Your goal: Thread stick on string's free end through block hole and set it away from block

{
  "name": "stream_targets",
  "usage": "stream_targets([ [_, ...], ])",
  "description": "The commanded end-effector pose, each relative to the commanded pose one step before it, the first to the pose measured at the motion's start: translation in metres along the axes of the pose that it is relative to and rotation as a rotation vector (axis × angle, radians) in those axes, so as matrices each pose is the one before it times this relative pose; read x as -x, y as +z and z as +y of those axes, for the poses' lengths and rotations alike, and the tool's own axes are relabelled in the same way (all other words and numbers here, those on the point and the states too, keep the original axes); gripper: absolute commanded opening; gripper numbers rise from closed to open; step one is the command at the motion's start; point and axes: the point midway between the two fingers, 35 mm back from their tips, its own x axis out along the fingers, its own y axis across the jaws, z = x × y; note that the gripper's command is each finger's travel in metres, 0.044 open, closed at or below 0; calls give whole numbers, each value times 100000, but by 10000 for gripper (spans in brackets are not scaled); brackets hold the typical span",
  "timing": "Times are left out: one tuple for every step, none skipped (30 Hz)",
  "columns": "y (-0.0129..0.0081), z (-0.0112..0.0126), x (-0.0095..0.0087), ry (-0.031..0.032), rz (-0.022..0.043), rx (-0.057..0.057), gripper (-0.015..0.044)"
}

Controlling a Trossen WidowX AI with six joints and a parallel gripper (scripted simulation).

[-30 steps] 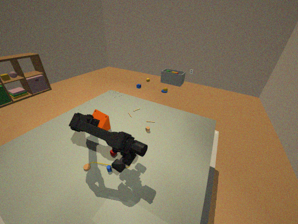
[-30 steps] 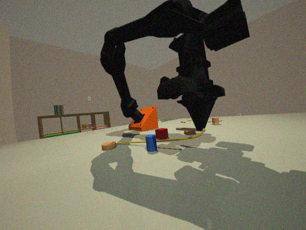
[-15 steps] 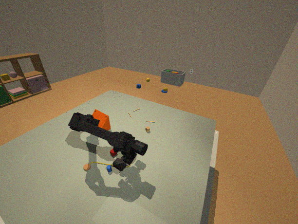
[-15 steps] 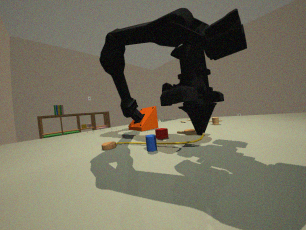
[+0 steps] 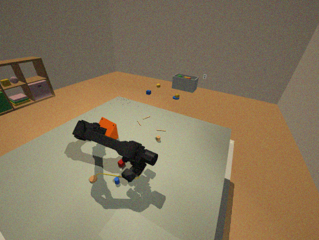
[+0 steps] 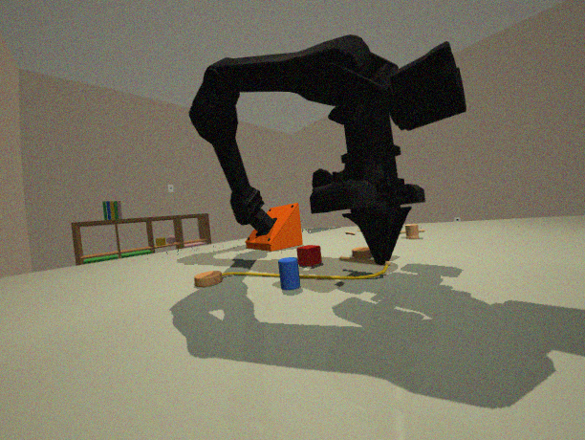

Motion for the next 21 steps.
stream_targets([
  [272,-47,-32,37,36,-452,0],
  [57,1,3,0,0,2,0],
  [76,1,4,0,0,3,0],
  [93,1,4,0,-1,4,0],
  [108,1,5,0,-3,5,0],
  [115,1,5,0,-3,6,0],
  [117,1,4,0,-3,6,0],
  [118,1,4,0,-5,6,0],
  [119,1,4,0,-5,6,0],
  [119,1,3,0,-5,6,0],
  [120,0,3,0,-5,6,0],
  [120,0,3,0,-5,6,0],
  [121,0,3,0,-5,6,0],
  [121,0,2,0,-5,6,0],
  [121,0,2,0,-5,6,0],
  [122,0,2,0,-5,6,0],
  [122,-1,1,0,-5,6,0],
  [123,-1,1,0,-5,6,0],
  [123,-1,1,0,-5,6,0],
  [124,-1,0,0,-5,6,0],
  [124,-1,0,0,-5,6,0],
])
